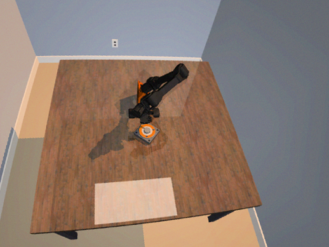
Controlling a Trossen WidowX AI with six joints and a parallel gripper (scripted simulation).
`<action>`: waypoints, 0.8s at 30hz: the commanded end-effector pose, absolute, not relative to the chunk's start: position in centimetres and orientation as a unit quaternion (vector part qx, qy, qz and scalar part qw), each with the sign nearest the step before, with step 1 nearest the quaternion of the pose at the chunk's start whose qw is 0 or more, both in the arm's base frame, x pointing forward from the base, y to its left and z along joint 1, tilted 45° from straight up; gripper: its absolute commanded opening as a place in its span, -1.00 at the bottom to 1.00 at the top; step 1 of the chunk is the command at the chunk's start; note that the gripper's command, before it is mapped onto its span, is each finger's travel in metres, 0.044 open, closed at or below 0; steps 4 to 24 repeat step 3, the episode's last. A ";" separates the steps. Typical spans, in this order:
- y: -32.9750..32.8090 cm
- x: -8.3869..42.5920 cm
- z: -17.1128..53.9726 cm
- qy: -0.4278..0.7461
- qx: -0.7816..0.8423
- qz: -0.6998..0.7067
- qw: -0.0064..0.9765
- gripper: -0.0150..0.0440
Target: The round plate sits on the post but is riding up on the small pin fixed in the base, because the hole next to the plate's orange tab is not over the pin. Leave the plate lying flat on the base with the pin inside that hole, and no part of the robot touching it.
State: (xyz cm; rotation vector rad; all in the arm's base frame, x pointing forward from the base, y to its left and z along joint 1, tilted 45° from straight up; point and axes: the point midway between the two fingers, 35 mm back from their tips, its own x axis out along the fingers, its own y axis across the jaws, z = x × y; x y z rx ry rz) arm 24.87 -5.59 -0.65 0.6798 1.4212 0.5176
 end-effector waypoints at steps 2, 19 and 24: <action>-5.6 24.9 -0.7 0.632 0.304 0.228 0.675 -0.49; -5.6 24.9 -0.7 0.632 0.304 0.228 0.675 -0.49; -5.6 24.9 -0.7 0.632 0.304 0.228 0.675 -0.49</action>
